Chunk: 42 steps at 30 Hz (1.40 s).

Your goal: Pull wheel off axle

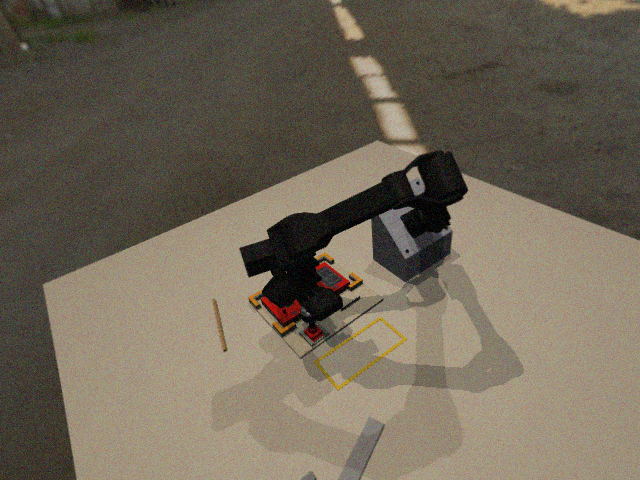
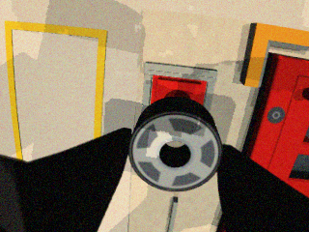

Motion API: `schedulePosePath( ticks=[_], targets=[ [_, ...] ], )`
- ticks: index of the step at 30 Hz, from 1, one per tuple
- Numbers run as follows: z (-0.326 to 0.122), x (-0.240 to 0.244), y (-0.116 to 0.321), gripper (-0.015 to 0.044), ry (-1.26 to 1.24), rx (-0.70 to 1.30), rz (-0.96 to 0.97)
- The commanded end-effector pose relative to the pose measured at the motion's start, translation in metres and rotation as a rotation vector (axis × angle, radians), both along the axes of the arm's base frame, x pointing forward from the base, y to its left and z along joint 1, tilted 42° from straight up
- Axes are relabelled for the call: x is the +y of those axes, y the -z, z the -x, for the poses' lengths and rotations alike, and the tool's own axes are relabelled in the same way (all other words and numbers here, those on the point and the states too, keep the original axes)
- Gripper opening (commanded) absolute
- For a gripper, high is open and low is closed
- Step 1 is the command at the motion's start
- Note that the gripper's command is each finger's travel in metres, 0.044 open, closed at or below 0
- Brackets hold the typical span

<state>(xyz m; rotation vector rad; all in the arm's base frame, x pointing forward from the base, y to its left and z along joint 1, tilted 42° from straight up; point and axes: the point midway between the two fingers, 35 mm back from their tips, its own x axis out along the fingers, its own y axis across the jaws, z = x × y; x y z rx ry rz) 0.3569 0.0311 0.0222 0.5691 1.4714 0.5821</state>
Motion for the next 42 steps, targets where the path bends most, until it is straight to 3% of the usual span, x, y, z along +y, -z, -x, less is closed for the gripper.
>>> schedulePosePath(
  ticks=[1,8,33,42],
  targets=[
    [-0.001,-0.006,-0.006,0.0,-0.002,-0.004,0.005],
    [0.002,-0.024,-0.025,0.0,-0.001,-0.004,0.006],
    [0.054,0.049,-0.09,0.0,-0.001,-0.001,0.001],
    [0.055,0.061,-0.08,0.0,-0.001,-0.001,0.0]
  ],
)
